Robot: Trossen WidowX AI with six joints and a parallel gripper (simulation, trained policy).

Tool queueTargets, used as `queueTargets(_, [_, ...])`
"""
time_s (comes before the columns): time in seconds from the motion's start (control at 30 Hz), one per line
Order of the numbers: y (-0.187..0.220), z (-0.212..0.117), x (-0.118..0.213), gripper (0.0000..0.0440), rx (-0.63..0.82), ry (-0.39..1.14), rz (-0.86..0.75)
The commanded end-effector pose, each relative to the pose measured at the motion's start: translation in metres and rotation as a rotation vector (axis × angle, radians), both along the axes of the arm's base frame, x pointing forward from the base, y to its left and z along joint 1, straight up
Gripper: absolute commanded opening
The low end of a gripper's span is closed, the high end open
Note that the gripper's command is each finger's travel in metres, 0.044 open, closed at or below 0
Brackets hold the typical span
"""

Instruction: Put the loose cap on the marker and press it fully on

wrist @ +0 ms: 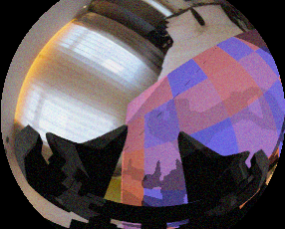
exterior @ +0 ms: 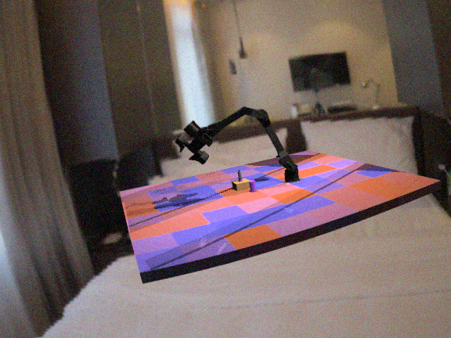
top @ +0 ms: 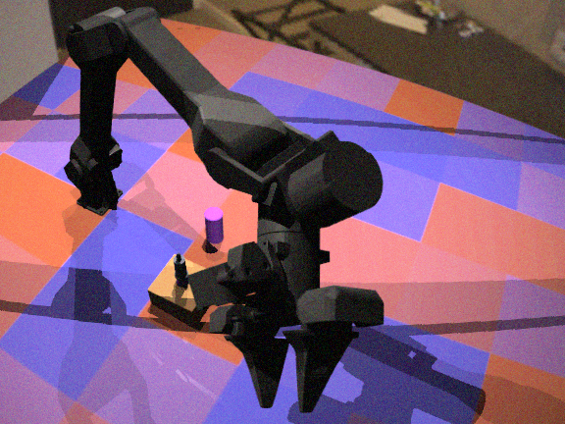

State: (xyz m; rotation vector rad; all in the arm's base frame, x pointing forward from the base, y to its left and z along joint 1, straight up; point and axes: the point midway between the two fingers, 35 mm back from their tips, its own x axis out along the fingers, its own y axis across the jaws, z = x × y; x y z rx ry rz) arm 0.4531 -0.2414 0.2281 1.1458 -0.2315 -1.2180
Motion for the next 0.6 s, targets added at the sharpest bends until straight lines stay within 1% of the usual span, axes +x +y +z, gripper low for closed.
queueTargets(0.0, [0.012, 0.002, 0.001, 0.0282, 0.034, -0.001, 0.024])
queueTargets(0.57, [0.065, -0.007, -0.005, 0.0301, 0.184, 0.072, 0.108])
